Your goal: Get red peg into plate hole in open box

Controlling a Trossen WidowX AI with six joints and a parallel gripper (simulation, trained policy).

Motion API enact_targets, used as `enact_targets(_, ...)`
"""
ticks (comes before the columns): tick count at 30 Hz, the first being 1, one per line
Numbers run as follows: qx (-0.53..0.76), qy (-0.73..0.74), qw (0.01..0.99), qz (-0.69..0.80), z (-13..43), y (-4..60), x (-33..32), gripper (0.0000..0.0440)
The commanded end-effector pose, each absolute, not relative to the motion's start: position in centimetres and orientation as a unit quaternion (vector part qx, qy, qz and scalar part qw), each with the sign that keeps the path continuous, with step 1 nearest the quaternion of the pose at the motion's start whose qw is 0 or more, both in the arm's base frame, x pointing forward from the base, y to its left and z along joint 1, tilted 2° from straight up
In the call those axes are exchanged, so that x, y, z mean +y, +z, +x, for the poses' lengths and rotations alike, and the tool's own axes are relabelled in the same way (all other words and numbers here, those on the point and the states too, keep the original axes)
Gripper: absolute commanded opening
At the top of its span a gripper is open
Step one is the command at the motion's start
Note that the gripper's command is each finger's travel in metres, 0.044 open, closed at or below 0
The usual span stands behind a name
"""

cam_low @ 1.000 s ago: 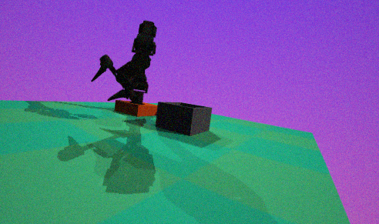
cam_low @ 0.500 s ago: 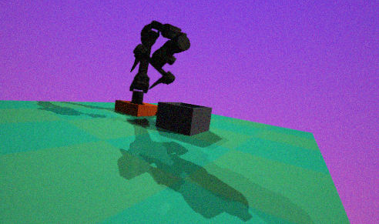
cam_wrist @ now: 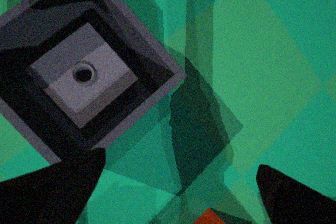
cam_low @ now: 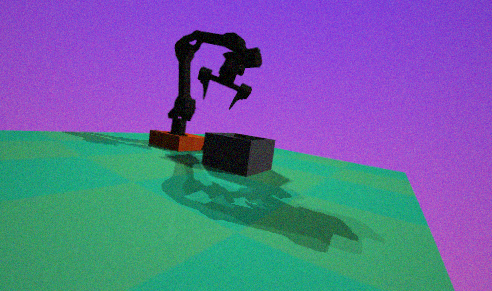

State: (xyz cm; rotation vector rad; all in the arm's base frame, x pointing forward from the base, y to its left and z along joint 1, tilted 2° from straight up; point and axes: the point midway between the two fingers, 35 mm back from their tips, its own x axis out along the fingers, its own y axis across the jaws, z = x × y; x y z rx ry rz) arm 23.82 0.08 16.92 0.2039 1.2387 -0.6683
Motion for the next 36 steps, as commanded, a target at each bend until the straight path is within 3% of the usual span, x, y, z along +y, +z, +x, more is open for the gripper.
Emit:
enact_targets(1, 0.576, -0.308, 0.745, 0.132, 21.8, 16.4, 2.2, 0.0440)
enact_targets(17, 0.606, -0.351, 0.670, 0.248, 15.5, 10.6, 8.9, 0.0440)
enact_targets(36, 0.608, -0.303, 0.649, 0.342, 14.7, 2.3, 13.9, 0.0439)
